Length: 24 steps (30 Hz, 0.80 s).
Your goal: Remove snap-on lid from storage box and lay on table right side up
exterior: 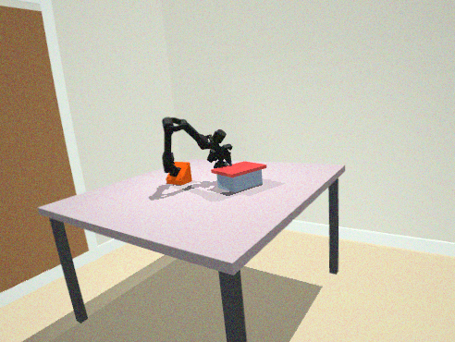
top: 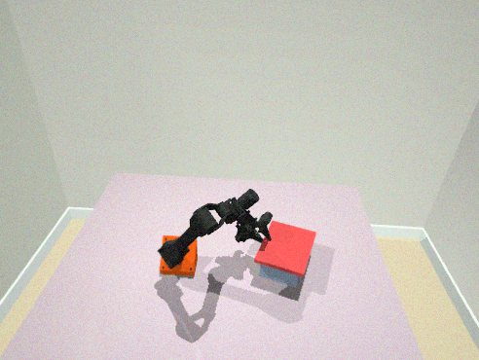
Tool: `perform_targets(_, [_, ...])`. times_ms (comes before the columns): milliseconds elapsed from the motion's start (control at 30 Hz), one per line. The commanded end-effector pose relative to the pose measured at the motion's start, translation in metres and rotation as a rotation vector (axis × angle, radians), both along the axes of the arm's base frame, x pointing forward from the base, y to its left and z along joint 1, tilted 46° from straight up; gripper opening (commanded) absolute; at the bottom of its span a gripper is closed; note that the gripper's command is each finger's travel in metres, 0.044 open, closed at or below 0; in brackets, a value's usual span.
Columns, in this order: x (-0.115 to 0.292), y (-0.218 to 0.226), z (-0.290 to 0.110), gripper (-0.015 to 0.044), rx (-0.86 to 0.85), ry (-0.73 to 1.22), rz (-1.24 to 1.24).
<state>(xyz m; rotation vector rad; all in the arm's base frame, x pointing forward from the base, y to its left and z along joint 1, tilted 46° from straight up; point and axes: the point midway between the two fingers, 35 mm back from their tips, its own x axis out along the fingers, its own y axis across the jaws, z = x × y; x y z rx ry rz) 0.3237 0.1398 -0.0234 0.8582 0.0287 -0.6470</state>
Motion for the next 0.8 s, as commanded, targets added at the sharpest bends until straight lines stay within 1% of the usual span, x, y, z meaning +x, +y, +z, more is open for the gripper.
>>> perform_targets(0, [-0.0003,0.0007,0.0006,0.0,0.001,-0.001,0.0])
perform_targets(767, [-0.0009,0.0039,0.0038,0.0,0.001,-0.001,0.0])
